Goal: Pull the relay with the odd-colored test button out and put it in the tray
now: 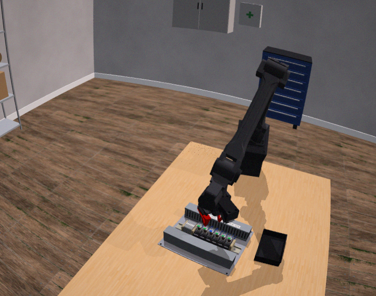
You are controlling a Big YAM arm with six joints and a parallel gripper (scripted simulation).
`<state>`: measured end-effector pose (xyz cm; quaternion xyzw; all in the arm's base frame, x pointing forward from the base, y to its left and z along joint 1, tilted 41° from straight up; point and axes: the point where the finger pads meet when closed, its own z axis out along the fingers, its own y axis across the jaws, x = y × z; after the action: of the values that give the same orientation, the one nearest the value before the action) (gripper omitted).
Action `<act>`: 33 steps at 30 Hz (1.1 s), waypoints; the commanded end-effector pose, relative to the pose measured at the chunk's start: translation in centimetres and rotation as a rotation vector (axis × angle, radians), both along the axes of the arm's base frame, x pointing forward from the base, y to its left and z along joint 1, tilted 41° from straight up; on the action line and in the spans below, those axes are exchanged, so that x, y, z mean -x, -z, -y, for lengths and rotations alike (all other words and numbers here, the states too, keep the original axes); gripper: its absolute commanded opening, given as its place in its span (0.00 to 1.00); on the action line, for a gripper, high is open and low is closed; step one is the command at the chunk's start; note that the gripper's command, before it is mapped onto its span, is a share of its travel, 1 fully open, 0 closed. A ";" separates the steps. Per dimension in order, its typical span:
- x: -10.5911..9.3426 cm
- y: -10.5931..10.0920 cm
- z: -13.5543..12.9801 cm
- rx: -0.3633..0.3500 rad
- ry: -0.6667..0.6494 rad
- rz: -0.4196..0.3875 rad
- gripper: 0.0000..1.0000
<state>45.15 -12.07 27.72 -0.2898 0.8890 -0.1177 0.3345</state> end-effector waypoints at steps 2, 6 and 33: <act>0.0 -1.6 -1.5 0.126 -0.129 0.051 0.59; 0.1 -0.8 -2.7 0.183 -0.197 0.043 0.59; 0.7 2.2 -7.5 0.422 -0.480 0.023 0.59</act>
<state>44.30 -4.81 23.32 -0.5440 0.7667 -0.1969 0.2784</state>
